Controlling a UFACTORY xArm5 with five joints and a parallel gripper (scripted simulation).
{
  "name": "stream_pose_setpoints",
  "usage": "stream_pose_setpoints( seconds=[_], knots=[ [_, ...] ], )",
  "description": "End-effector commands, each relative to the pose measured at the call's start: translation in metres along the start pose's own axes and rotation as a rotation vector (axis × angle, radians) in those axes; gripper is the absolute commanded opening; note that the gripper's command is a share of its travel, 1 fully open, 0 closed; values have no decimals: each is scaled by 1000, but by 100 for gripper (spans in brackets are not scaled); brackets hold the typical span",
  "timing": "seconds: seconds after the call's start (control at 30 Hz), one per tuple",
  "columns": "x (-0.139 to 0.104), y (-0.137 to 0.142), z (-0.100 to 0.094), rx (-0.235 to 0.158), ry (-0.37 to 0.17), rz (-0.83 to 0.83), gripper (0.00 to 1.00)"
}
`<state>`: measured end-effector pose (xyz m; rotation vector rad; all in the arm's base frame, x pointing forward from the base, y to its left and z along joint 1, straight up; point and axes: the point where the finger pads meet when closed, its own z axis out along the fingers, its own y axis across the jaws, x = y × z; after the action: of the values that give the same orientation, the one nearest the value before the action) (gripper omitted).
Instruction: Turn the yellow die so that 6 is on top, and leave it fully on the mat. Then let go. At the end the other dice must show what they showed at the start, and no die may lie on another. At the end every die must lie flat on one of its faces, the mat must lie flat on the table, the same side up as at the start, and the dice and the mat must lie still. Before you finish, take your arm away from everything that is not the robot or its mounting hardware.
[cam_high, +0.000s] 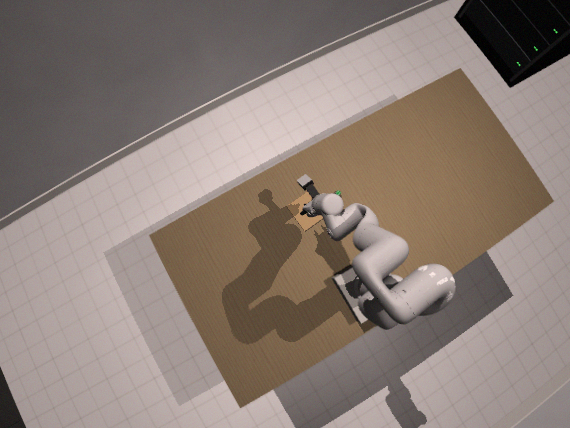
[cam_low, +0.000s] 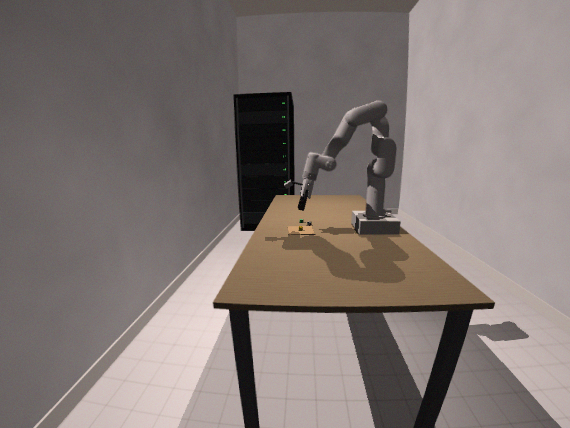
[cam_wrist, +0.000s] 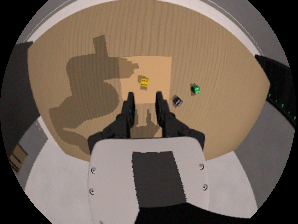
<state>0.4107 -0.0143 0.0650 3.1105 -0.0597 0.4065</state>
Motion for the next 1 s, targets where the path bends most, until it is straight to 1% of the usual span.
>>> stream_pose_setpoints(
  seconds=[0.0, 0.03, 0.1, 0.2, 0.3, 0.4, 0.43, 0.83, 0.97],
  knots=[
    [9, 1, 1, -1, -147, 4, 36],
    [9, 1, 1, -1, -147, 4, 36],
    [12, 2, 1, -1, -193, 3, 36],
    [15, 2, 0, -1, -238, 3, 36],
    [16, 3, -1, -1, -257, 3, 36],
    [16, 3, -1, -1, -260, 3, 36],
    [16, 3, -1, -1, -260, 3, 100],
    [16, 3, -1, -1, -260, 3, 100],
    [17, 3, -4, -1, -260, 3, 100]
  ],
)
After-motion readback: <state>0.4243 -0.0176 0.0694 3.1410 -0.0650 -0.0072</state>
